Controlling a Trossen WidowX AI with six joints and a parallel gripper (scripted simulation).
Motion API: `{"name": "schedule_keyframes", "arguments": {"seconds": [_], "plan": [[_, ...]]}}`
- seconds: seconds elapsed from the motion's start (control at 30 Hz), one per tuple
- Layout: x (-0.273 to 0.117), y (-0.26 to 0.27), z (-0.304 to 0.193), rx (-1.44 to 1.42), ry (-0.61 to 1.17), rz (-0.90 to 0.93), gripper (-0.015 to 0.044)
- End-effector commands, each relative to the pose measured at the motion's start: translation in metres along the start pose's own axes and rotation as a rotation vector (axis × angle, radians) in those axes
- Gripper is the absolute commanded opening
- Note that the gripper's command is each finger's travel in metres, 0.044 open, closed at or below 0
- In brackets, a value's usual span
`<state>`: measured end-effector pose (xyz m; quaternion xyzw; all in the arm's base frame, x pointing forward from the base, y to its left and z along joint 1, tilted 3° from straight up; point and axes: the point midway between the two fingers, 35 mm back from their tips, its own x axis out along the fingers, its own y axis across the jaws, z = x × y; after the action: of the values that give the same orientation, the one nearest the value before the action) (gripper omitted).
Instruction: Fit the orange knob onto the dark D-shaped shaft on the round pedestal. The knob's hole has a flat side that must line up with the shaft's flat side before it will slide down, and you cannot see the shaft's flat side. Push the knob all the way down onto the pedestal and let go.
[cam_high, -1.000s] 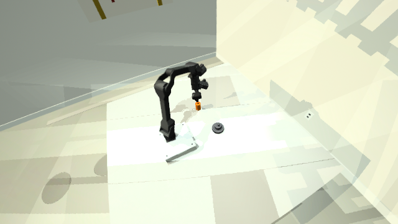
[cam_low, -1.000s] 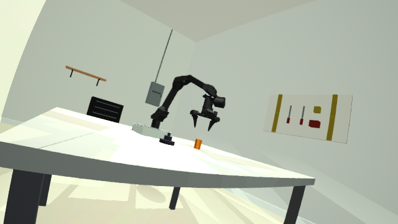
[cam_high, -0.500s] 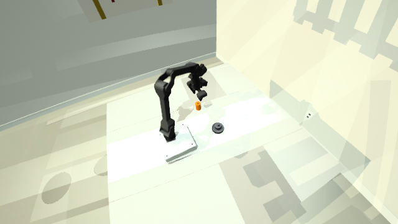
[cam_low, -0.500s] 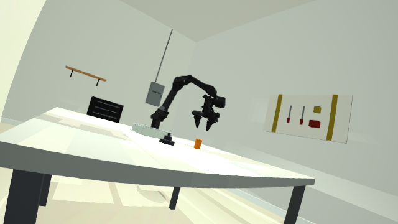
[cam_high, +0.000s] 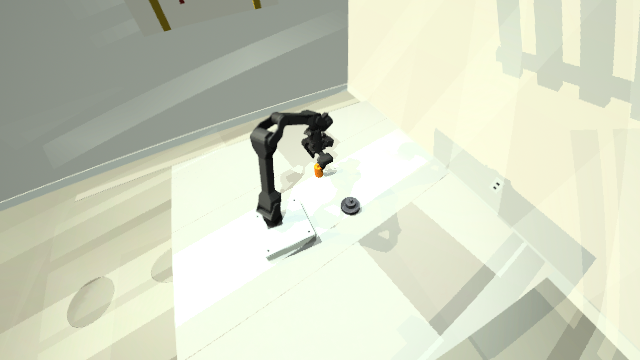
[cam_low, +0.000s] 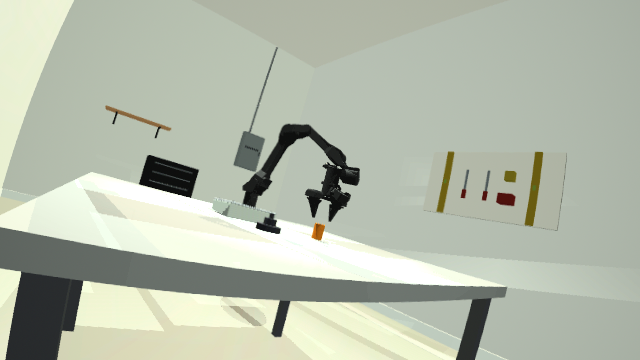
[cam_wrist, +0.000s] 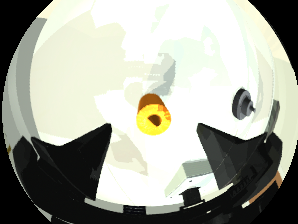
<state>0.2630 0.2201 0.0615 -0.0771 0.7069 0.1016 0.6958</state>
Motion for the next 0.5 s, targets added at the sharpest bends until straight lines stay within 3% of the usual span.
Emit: {"name": "schedule_keyframes", "arguments": {"seconds": [0.0,0.47], "plan": [[0.007,0.001,-0.001,-0.002,0.008,0.002,0.044],[0.03,0.001,-0.001,-0.003,0.008,0.003,0.044]]}}
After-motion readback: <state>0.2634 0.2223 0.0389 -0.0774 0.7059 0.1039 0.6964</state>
